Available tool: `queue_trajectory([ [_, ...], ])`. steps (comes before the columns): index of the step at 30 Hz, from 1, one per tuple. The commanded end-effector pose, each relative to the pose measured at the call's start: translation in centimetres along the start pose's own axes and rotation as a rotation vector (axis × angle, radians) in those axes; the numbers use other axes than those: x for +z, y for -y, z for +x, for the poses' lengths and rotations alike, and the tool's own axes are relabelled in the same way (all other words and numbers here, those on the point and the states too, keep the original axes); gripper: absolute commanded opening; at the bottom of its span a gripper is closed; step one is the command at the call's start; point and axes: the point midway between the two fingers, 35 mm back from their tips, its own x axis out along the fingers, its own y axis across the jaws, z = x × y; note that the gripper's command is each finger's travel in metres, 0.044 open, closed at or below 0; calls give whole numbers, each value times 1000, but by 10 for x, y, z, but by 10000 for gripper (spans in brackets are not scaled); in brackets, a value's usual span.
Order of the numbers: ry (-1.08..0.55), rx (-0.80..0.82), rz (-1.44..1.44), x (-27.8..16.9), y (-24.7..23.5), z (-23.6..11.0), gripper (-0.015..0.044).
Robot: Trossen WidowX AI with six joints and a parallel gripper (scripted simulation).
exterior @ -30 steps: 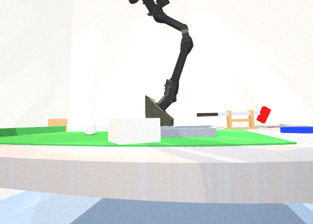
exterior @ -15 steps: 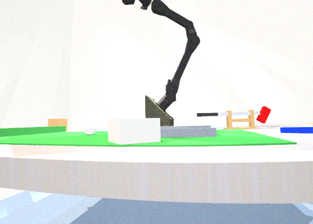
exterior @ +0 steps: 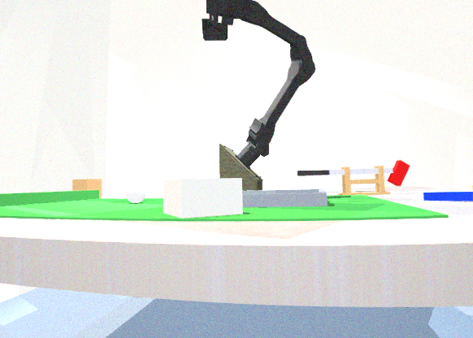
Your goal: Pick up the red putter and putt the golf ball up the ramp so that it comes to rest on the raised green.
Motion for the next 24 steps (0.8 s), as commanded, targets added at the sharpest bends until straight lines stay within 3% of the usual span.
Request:
queue_trajectory([
  [1, 97, 167, 13, 45, -51, 32, 440],
  [7, 217, 403, 22, 106, -127, 55, 440],
  [13, 332, 658, 21, 165, -207, 52, 440],
  [19, 441, 935, 9, 218, -287, 22, 440],
  [24, 511, 1146, -5, 250, -343, -25, 440],
])
